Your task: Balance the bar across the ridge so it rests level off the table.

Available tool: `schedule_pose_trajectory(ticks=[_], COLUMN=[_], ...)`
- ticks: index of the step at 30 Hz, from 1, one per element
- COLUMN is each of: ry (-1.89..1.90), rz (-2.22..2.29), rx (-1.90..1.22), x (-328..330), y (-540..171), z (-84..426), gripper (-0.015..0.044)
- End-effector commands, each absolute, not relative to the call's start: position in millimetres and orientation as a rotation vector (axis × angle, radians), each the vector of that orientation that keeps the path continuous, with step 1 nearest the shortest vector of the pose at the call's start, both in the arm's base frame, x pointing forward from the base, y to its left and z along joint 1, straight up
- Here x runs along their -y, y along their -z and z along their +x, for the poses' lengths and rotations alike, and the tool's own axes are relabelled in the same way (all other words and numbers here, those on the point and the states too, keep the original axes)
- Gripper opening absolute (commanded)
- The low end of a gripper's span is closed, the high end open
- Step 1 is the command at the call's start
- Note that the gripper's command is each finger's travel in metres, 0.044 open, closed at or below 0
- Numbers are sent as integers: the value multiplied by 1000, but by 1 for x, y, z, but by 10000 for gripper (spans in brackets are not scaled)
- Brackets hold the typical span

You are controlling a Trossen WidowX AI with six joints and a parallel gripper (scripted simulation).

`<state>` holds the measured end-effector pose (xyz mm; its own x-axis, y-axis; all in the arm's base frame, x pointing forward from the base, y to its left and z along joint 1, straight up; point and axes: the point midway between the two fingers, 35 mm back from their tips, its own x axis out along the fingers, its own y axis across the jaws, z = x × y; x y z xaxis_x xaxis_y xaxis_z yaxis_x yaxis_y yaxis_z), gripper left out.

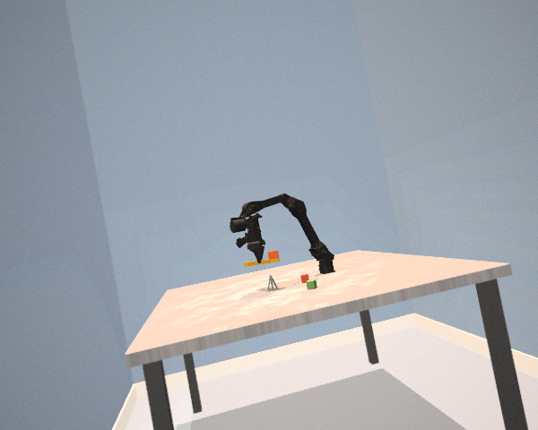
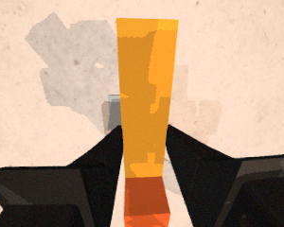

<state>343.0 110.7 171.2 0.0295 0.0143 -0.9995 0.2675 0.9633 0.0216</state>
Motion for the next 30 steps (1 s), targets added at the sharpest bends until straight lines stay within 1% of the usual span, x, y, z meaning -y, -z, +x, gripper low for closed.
schedule_pose_trajectory(ticks=[1,6,30], ry=[190,180,180], rz=[215,206,206], rx=[-1531,-1533,-1533], x=[-126,-139,-141], y=[-172,-172,-137], z=[342,340,341], gripper=[0,0,0])
